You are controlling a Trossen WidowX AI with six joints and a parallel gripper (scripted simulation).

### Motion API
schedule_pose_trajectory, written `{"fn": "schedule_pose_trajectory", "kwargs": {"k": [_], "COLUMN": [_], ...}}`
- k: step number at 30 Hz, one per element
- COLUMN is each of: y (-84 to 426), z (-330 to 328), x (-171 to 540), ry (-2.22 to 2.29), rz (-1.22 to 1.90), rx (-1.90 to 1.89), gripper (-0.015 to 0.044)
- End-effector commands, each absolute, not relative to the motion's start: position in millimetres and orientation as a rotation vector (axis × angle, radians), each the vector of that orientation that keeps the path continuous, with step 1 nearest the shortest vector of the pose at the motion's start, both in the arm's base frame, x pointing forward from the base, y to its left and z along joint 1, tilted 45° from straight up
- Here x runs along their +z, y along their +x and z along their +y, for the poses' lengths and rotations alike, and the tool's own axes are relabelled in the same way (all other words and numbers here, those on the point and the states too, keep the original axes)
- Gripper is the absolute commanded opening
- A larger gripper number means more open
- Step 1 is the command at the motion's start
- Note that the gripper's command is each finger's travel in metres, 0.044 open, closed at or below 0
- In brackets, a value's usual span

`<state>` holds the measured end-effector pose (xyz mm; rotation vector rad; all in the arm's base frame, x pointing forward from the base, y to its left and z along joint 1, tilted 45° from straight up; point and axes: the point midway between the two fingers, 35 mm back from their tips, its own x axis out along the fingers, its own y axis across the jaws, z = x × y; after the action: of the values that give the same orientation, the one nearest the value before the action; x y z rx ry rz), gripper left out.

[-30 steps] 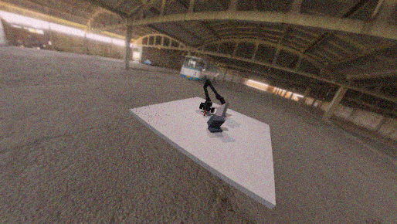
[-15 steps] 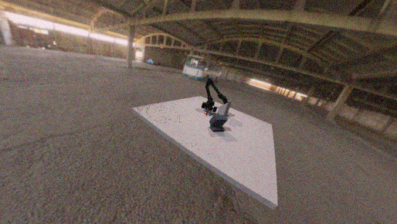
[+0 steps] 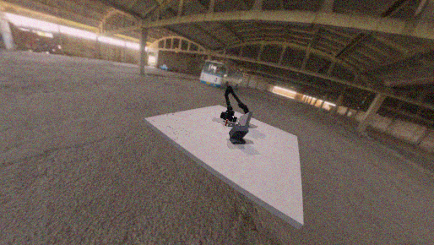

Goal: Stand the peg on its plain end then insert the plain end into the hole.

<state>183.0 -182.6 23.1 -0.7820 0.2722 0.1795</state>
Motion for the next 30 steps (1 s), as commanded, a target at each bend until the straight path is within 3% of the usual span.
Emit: {"fn": "schedule_pose_trajectory", "kwargs": {"k": [1,10,22,30], "y": [183.0,183.0,183.0,187.1], "z": [-182.5,-182.5,-182.5,-178.7], "x": [23.0,23.0,23.0,32.4], "ry": [-0.782,-0.782,-0.782,-0.783], "rz": [0.273,0.273,0.273,0.281], "rx": [0.18,0.18,0.18,0.189], "gripper": [0.013,0.013,0.044,0.044]}}
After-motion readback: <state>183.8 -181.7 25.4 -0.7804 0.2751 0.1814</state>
